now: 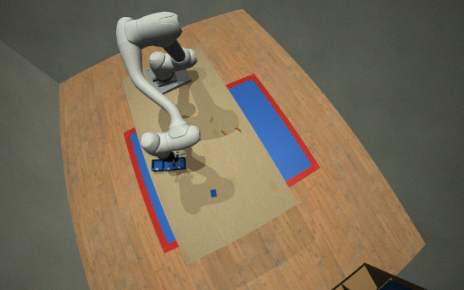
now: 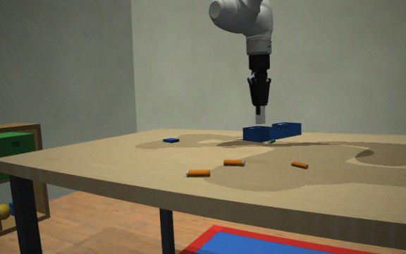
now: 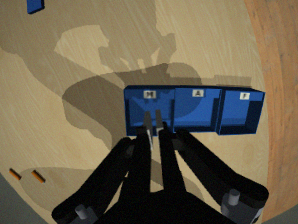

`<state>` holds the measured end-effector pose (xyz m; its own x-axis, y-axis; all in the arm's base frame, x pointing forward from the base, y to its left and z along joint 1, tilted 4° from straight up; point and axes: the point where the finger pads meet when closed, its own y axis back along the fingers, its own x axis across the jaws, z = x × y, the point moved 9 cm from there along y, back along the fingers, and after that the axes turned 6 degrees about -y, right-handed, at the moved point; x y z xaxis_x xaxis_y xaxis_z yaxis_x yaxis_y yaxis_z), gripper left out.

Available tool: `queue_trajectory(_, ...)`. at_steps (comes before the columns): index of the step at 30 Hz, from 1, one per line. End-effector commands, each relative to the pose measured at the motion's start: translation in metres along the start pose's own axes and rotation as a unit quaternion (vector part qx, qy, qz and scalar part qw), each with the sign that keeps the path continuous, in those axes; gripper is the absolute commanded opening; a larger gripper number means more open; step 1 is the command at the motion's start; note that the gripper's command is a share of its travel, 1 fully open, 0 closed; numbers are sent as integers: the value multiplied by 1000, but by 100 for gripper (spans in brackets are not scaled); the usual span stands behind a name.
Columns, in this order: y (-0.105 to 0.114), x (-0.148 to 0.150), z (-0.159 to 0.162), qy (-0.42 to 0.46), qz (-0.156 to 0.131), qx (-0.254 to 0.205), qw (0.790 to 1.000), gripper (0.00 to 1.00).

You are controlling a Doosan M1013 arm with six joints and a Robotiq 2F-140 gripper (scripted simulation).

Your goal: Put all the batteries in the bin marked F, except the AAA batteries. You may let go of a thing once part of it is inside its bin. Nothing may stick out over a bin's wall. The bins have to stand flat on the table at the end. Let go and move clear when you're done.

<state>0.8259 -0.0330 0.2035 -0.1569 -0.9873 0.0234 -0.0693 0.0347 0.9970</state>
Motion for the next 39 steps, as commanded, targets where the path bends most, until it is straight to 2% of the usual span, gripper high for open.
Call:
queue_trajectory(1, -15, -1, 1, -1, 1, -1, 1000, 15)
queue_trajectory(14, -42, -1, 2, -1, 1, -1, 1000, 15)
queue_trajectory(39, -43, -1, 2, -1, 1, -1, 1000, 15)
